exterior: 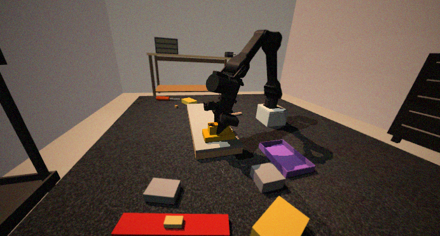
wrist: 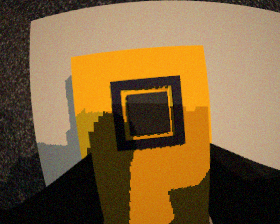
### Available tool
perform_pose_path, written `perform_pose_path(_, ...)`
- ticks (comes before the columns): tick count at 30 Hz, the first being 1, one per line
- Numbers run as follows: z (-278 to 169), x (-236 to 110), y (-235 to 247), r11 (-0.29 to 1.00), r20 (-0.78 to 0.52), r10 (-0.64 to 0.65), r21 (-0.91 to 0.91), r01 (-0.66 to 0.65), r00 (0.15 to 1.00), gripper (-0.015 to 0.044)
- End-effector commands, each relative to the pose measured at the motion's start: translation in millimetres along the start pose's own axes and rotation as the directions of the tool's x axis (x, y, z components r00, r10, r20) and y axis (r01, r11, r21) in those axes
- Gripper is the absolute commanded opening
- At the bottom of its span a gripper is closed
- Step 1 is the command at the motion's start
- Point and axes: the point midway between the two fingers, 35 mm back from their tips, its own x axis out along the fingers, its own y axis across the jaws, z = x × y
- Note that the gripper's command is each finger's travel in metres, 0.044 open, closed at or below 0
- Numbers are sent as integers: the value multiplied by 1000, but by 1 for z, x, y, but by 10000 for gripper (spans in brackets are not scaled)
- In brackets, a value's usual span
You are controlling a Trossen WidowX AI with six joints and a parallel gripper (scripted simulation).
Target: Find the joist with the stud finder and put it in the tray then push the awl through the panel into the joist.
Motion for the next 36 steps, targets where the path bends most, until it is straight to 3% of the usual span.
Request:
perform_pose_path(1,0,1,-10,1000,-2,-6,-1,6,1000,0)
perform_pose_path(36,0,1,-75,1000,-2,-12,-2,12,1000,0)
